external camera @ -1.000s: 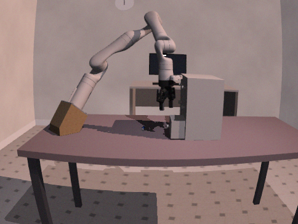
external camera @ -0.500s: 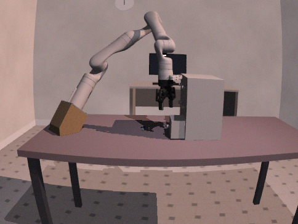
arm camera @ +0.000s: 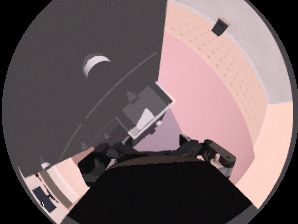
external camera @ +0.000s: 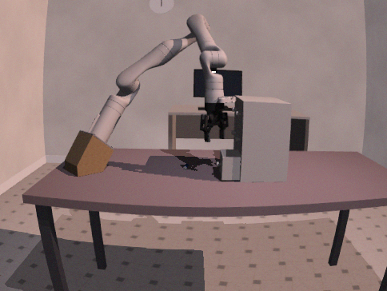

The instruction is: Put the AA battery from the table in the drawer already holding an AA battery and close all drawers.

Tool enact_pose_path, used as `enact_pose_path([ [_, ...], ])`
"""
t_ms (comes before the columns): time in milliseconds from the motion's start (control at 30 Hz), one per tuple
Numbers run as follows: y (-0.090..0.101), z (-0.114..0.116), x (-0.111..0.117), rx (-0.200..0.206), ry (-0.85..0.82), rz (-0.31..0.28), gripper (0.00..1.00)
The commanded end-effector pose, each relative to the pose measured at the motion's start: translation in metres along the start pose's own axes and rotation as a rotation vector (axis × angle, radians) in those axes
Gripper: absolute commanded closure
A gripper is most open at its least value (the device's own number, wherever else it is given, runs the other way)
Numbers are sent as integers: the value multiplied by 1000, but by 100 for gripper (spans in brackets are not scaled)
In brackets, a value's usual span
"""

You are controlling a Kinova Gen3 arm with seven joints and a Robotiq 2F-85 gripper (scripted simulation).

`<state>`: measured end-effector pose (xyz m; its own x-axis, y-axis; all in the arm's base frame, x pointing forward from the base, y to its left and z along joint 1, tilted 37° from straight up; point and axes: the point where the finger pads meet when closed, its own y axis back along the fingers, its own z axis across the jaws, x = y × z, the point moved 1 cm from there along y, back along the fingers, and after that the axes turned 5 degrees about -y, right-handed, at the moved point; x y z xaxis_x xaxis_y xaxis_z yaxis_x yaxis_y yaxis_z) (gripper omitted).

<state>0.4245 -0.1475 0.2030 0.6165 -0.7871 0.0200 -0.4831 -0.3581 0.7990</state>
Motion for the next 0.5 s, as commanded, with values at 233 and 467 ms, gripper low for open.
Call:
enact_pose_path([
  [233,4,2,-2,-1,-78,1,0],
  [467,7,4,-3,-3,-143,1,0],
])
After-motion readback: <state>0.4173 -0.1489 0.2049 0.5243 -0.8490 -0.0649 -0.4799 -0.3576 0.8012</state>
